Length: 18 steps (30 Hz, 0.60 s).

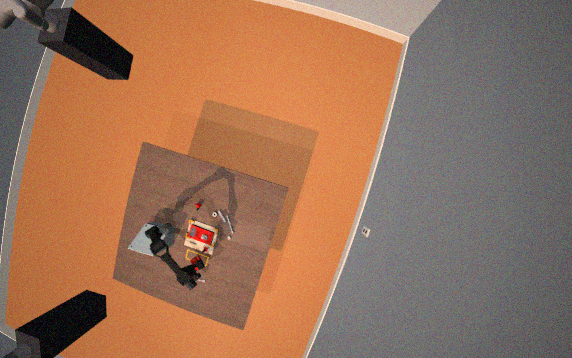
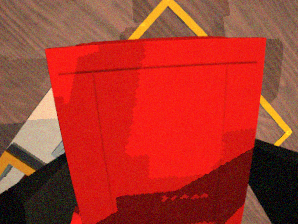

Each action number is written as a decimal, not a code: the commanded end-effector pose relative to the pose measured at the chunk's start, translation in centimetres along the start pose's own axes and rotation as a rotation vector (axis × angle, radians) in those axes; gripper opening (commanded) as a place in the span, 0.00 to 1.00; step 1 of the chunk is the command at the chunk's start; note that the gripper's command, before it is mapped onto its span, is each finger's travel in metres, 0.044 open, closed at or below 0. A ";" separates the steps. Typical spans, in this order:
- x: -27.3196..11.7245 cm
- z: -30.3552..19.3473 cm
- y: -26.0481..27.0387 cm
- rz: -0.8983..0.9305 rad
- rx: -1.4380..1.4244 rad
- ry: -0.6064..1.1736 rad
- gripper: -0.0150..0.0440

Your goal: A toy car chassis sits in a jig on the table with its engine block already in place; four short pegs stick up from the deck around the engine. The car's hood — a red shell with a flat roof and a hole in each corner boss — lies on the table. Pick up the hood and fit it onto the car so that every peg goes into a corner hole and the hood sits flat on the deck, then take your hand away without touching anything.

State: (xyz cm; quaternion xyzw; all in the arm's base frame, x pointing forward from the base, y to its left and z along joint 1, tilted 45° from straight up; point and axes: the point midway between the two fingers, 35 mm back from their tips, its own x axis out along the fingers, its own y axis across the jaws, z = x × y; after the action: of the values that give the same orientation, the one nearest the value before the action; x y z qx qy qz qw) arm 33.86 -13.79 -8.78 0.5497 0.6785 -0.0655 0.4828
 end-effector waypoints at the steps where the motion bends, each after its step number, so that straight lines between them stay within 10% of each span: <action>1: -0.4 -1.7 2.2 0.005 -0.110 -0.008 0.25; 18: -0.5 -9.6 8.7 0.010 -0.526 -0.007 0.25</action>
State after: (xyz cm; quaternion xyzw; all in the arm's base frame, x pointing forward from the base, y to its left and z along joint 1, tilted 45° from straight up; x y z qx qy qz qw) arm 35.22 -6.37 -1.11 0.4332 0.6753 0.0813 0.5914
